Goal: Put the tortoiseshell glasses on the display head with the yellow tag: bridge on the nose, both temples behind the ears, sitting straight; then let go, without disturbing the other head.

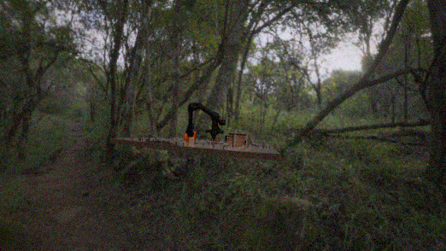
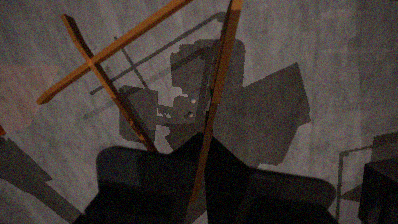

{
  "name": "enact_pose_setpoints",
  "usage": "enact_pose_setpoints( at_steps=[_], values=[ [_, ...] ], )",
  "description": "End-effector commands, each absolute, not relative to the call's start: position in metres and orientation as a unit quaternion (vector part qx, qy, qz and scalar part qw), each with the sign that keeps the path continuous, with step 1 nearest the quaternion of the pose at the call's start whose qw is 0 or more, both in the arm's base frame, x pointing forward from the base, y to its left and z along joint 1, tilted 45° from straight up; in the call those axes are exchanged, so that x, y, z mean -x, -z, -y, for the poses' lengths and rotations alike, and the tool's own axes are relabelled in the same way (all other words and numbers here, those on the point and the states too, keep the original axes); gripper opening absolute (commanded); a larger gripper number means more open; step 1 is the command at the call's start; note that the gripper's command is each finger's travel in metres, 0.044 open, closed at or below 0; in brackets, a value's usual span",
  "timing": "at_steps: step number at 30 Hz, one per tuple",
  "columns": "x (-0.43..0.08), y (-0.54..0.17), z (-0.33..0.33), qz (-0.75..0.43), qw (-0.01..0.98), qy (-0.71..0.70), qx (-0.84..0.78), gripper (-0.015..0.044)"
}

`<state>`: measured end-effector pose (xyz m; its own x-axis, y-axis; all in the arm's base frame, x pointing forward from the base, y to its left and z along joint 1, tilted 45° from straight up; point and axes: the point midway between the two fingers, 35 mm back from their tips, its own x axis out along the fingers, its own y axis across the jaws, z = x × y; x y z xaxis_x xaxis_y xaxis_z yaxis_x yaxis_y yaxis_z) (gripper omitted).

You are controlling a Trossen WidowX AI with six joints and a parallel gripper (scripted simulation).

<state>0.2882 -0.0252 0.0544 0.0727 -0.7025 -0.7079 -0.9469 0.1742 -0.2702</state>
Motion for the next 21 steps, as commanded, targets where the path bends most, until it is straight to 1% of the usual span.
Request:
enact_pose_setpoints(
  at_steps=[1, 13, 21],
  values=[
    [-0.291, -0.069, 0.007, -0.658, 0.392, -0.16, 0.623, 0.0],
    [-0.284, -0.114, -0.038, -0.659, 0.389, -0.158, 0.624, 0.0],
    [-0.284, -0.114, -0.045, -0.659, 0.389, -0.159, 0.624, 0.0]
  ],
)
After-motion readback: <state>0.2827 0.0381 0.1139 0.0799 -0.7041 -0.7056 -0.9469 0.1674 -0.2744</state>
